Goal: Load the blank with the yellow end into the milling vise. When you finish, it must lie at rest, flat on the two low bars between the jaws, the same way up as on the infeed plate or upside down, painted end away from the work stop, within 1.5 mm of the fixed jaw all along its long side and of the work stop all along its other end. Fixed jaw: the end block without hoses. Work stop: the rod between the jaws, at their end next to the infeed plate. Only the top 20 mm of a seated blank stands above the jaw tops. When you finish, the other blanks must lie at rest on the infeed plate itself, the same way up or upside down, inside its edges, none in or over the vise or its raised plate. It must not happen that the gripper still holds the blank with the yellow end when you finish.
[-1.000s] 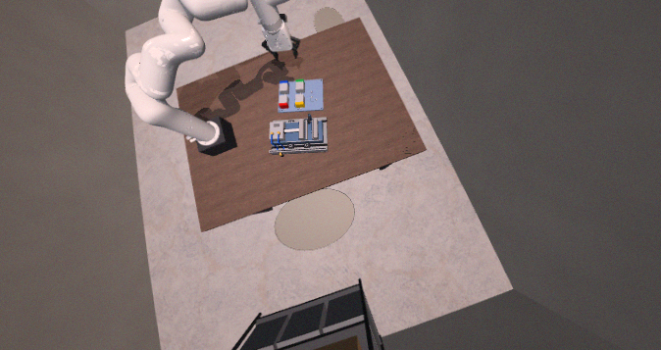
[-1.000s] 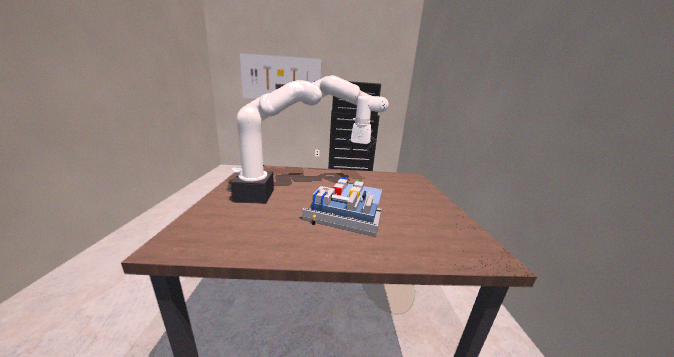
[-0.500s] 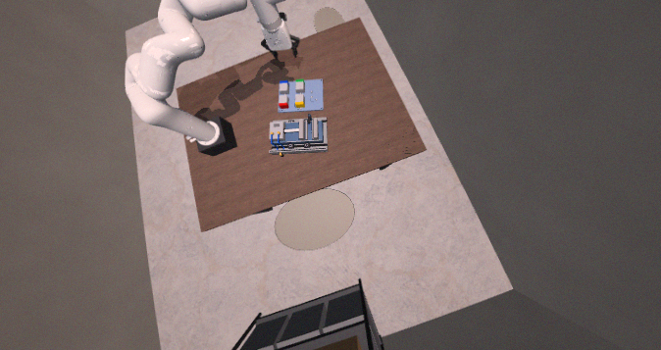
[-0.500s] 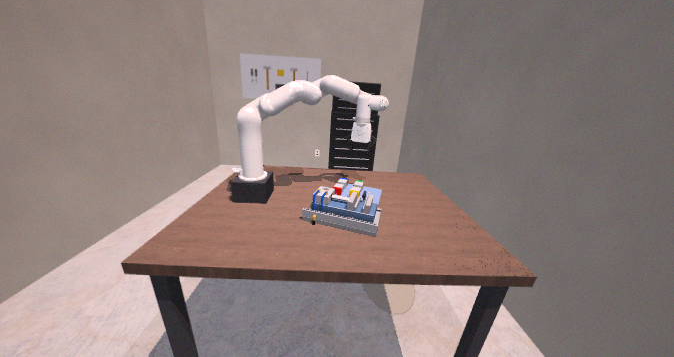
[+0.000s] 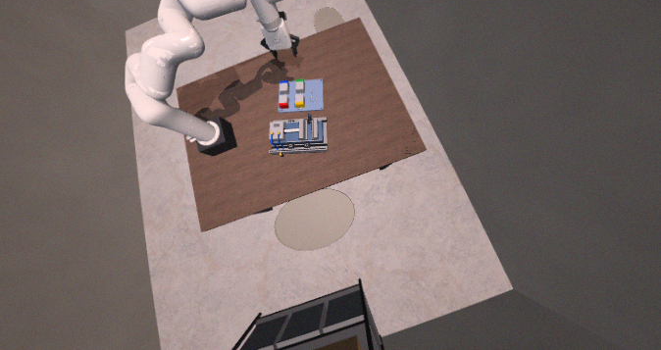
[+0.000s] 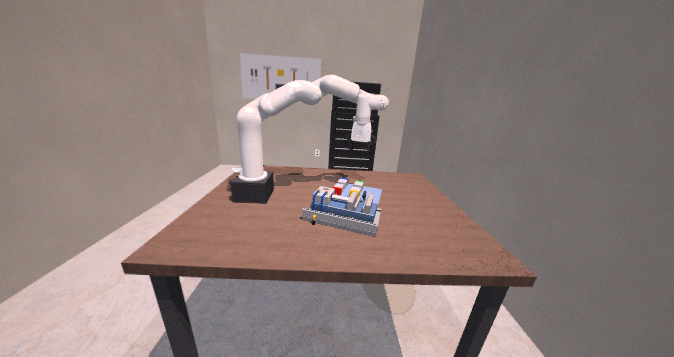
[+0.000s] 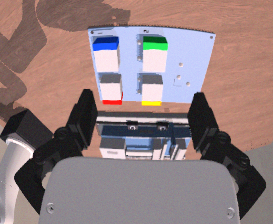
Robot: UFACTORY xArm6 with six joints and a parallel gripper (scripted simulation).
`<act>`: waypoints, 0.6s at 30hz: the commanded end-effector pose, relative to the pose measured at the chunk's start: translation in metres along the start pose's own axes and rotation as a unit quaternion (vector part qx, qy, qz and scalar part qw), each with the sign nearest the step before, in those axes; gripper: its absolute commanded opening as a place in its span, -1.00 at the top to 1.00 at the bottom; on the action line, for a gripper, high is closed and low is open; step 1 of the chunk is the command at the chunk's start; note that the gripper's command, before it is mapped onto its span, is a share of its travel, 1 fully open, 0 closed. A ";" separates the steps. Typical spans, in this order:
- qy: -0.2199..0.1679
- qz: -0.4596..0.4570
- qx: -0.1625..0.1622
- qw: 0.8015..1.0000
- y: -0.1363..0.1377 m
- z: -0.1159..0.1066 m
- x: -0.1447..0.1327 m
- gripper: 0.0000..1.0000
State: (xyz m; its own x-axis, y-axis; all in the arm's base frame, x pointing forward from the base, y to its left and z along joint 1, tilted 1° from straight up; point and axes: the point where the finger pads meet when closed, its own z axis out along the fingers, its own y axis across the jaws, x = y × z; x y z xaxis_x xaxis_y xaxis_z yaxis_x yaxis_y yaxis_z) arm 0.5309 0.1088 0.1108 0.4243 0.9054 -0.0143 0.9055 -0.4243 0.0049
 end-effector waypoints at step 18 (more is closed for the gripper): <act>0.001 0.000 -0.002 1.000 -0.002 -0.005 -0.029 -1.00</act>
State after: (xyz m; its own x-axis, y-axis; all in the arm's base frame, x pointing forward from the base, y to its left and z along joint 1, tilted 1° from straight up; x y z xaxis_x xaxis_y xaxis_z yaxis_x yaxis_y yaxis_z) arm 0.5265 0.1025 0.1124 0.4232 0.9059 -0.0181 0.9060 -0.4232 -0.0002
